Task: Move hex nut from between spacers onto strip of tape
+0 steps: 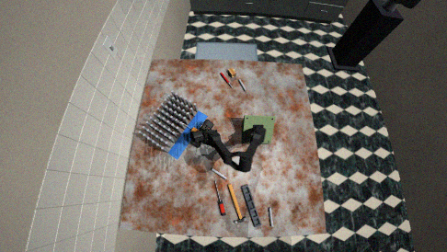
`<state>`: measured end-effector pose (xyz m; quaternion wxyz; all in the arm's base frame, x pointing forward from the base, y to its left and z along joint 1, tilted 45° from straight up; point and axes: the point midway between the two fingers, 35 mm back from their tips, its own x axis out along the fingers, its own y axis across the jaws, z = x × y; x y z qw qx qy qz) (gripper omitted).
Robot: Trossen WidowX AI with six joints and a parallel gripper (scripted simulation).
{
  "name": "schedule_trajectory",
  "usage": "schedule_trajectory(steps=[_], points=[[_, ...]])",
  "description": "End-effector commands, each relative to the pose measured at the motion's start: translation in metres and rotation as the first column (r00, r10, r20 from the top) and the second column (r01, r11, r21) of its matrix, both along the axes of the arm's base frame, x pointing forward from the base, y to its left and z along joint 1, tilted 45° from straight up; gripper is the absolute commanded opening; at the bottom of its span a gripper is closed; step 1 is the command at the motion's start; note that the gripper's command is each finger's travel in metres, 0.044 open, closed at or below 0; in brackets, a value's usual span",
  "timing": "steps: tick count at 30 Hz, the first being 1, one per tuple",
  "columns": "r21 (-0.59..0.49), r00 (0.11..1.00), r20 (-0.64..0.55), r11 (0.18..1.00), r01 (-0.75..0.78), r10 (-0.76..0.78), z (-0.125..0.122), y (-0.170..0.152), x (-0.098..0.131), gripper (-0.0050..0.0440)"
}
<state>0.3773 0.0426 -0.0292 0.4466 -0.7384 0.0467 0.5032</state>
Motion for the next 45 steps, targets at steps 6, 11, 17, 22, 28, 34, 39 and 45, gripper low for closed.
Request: schedule_trajectory(steps=[6,11,17,22,28,34,39,45], points=[[-0.002,1.000,0.026,1.000,0.007,-0.007,0.013,0.004,-0.007,-0.0050],[0.000,1.000,0.024,1.000,0.006,-0.006,0.014,0.005,-0.011,-0.0050],[0.000,1.000,0.024,1.000,0.005,-0.005,0.017,0.009,-0.019,-0.0050],[0.000,1.000,0.023,1.000,0.005,-0.005,0.020,0.012,-0.026,-0.0050],[0.001,1.000,0.022,1.000,0.005,-0.005,0.022,0.014,-0.031,-0.0050],[-0.001,1.000,0.020,1.000,0.006,-0.006,0.024,0.018,-0.039,-0.0050],[0.000,1.000,0.020,1.000,0.006,-0.006,0.027,0.020,-0.046,-0.0050],[0.001,1.000,0.020,1.000,0.006,-0.006,0.029,0.023,-0.051,-0.0050]])
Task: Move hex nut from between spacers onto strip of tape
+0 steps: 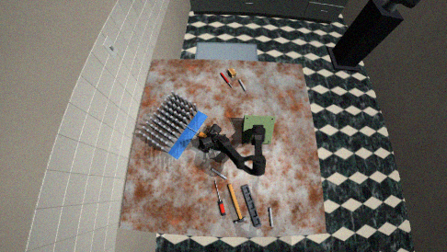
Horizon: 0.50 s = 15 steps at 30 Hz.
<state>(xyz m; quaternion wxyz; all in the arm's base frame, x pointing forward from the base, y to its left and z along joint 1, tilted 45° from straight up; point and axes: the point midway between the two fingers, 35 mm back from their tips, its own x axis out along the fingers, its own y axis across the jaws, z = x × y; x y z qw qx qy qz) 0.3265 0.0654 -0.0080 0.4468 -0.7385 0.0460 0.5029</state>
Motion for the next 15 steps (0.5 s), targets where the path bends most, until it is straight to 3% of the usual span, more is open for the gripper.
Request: schedule_trajectory(steps=[1,15], points=[[-0.001,1.000,0.019,1.000,0.007,-0.007,0.008,0.000,-0.002,-0.0050],[-0.001,1.000,0.019,1.000,0.007,-0.007,0.014,0.007,-0.018,-0.0050]])
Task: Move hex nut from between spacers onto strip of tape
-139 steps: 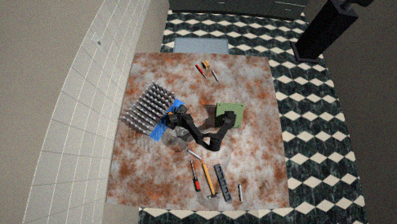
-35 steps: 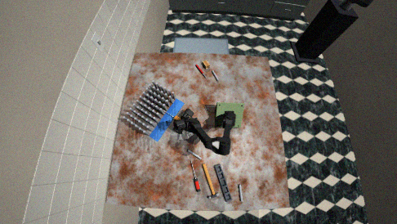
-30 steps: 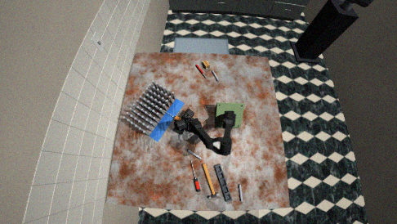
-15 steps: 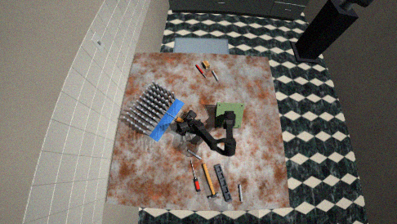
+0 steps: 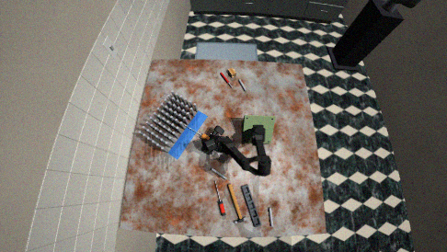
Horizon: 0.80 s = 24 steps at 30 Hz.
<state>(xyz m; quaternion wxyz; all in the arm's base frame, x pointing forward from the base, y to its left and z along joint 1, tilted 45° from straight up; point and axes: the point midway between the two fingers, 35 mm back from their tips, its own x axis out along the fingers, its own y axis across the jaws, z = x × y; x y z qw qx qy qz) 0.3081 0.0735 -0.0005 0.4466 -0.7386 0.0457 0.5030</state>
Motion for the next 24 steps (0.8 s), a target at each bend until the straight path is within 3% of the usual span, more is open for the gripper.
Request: schedule_trajectory(steps=[1,24], points=[[-0.001,1.000,0.018,1.000,0.008,-0.008,0.007,0.000,-0.001,-0.0050],[0.000,1.000,0.018,1.000,0.009,-0.009,0.018,0.012,-0.028,-0.0050]])
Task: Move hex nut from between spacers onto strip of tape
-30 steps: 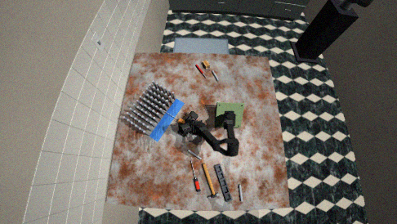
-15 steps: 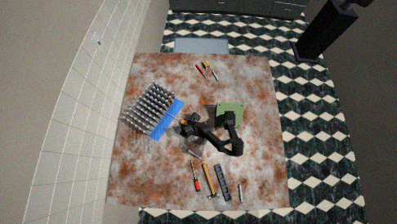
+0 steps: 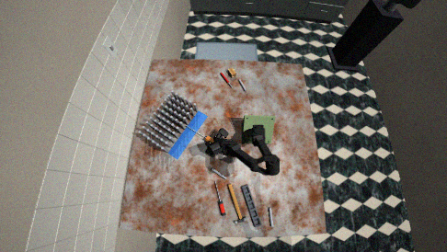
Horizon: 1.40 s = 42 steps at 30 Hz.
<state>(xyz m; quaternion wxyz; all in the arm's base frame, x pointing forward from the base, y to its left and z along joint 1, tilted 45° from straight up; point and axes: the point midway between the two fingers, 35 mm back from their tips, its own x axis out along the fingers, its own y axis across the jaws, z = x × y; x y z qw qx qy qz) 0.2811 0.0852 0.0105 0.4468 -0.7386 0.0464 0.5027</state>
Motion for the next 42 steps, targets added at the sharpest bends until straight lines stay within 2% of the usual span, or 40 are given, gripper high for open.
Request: schedule_trajectory(steps=[1,8,31,42], points=[[0.000,1.000,0.018,1.000,0.007,-0.007,0.007,0.001,-0.002,-0.0050],[0.001,1.000,0.018,1.000,0.007,-0.007,0.010,0.005,-0.011,-0.0050],[-0.001,0.999,0.038,1.000,0.006,-0.006,0.031,-0.012,-0.004,-0.0050],[-0.003,1.000,0.017,1.000,0.010,-0.010,0.037,-0.006,-0.031,-0.0050]])
